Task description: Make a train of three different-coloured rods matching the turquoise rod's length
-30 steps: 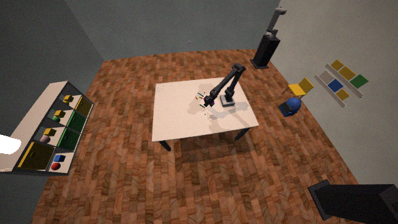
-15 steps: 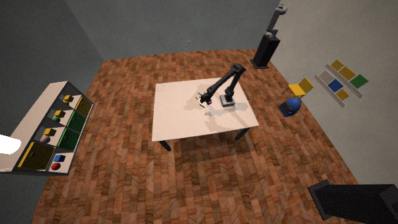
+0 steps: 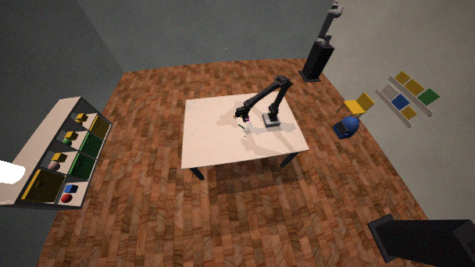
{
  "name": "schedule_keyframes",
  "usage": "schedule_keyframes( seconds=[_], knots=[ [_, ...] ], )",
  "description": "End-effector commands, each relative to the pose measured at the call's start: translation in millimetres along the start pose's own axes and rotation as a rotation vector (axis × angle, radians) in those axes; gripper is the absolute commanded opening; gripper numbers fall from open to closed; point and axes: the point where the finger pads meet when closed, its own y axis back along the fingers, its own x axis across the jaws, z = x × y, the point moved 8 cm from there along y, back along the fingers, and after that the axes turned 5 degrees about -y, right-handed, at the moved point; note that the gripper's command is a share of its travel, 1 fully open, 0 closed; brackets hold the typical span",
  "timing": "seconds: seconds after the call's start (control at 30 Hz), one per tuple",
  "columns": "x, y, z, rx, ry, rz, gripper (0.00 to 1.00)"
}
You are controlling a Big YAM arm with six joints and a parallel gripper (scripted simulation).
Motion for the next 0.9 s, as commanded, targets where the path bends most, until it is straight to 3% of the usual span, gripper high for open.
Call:
schedule_keyframes(
  seconds=[0.0, 0.2, 0.23, 0.27, 0.5, 0.6, 0.67, 0.87],
  knots=[
    [-20, 4.1, 25, -0.023, -0.152, 0.025, 1.0],
    [-33, -0.7, 27, -0.009, -0.234, 0.042, 1.0],
    [-32, -6.7, 19, 0.012, -0.229, 0.039, 1.0],
    [-47, -5.3, 29, 0.005, -0.312, 0.058, 1.0],
    [-59, -9.7, 30, 0.016, -0.387, 0.074, 1.0],
    [-82, -17.6, 30, 0.037, -0.522, 0.101, 1.0],
    [-81, -20.2, 26, 0.046, -0.52, 0.099, 1.0],
    [-112, -27.4, 29, 0.061, -0.689, 0.133, 1.0]
  ],
)
